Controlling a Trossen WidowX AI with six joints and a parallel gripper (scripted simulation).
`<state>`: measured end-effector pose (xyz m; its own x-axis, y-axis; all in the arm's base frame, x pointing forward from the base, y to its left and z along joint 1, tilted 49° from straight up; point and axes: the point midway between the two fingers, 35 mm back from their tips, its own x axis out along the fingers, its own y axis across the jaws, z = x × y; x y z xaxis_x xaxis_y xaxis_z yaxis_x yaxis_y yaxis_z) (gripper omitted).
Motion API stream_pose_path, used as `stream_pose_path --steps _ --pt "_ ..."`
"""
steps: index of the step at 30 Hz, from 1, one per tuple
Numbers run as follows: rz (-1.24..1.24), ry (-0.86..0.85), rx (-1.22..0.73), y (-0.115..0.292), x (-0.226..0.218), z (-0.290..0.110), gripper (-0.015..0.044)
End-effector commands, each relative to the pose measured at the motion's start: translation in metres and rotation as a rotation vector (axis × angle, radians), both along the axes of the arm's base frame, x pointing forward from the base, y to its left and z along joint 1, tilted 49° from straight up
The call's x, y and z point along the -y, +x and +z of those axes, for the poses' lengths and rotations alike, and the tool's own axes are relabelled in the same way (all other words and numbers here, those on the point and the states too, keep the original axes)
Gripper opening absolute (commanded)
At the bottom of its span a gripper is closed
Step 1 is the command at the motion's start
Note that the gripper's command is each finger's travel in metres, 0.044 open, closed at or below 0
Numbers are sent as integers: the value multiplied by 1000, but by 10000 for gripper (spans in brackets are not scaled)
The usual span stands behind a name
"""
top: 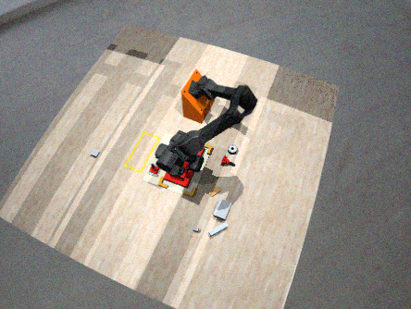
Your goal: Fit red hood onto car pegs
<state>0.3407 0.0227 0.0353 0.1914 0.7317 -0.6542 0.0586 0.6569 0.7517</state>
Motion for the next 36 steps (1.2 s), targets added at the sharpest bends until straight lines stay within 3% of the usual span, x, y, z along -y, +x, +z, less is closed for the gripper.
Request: stream_pose_path --steps 1,36 --pt "-9 6 -4 0 1 -1 0" --pt "-9 6 -4 2 -2 -3 0"
